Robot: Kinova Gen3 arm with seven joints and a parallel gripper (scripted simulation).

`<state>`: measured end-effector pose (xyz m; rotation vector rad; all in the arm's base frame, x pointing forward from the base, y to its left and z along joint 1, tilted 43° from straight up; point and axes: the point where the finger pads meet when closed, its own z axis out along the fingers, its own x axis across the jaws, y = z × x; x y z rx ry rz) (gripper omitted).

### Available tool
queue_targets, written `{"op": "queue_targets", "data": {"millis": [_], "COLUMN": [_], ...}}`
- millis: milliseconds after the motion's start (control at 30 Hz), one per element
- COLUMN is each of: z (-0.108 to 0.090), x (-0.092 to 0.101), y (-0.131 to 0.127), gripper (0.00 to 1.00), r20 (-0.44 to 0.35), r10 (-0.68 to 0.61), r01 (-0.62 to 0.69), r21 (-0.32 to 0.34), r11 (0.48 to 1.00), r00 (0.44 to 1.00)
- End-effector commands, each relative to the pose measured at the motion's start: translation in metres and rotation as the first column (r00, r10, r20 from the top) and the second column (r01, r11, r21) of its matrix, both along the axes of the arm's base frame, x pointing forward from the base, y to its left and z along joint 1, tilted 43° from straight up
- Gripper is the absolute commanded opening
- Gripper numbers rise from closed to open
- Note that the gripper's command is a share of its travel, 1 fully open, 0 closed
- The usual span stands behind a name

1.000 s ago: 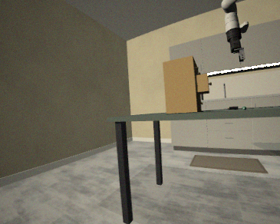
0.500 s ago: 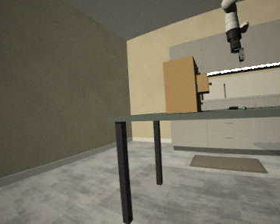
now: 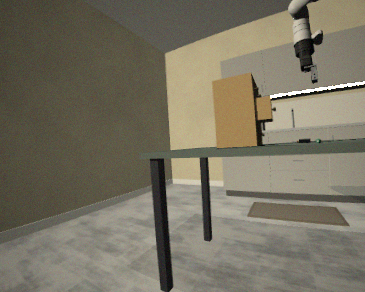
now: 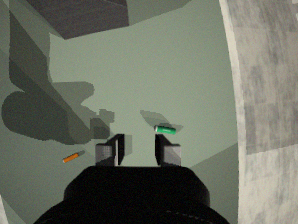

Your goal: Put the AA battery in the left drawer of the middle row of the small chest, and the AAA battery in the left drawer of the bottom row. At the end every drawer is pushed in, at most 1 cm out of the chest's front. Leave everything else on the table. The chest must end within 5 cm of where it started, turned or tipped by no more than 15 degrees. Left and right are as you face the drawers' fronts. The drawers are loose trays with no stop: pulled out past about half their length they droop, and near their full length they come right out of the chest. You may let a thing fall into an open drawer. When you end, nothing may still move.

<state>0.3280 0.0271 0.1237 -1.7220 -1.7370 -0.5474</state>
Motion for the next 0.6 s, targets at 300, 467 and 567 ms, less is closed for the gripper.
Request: {"op": "queue_targets", "data": {"millis": [300,467,567], "z": [-0.01,-0.015,-0.021], "x": [0.002,0.002,0.003], "y": [0.06,0.079,0.097], "gripper": [0.67,0.67,0.67], "r20": [-0.249,-0.336,-0.42], "r10": [-0.245,-0.333,-0.422], "r01": [0.245,0.33,0.413], "r21": [-0.03,-0.066,-0.118], "r11": [0.969,0.942,0.903], "r00": [0.937,0.881,0.803]}}
